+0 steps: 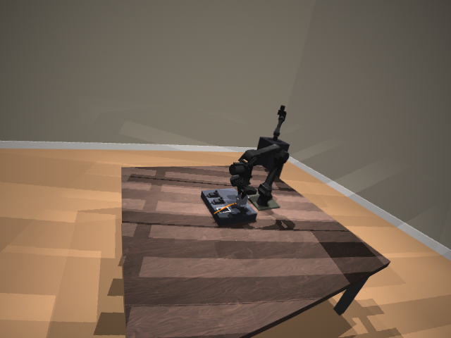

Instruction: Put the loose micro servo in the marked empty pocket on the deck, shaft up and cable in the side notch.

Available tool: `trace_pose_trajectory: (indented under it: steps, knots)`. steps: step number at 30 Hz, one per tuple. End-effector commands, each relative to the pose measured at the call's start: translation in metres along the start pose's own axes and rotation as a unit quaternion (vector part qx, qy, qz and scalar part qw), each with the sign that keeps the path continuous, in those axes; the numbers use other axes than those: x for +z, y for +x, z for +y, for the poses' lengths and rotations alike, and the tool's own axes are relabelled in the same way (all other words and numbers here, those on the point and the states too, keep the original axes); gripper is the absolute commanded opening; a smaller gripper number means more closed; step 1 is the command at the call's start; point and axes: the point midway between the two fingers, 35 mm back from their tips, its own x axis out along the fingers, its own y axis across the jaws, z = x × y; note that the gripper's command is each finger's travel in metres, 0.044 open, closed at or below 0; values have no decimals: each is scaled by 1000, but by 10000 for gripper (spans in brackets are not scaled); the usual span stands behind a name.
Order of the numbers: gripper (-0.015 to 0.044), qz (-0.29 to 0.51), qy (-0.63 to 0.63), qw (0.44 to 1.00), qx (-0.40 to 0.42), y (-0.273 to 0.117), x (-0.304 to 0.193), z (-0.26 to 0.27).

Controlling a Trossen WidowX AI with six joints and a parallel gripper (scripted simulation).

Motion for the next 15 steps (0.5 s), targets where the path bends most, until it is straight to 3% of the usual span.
trace_pose_trajectory:
  steps: [1, 15]
  knots:
    - [0, -3, 12, 1000, 1, -2, 0, 0]
    - [0, -6, 12, 1000, 1, -3, 53, -1]
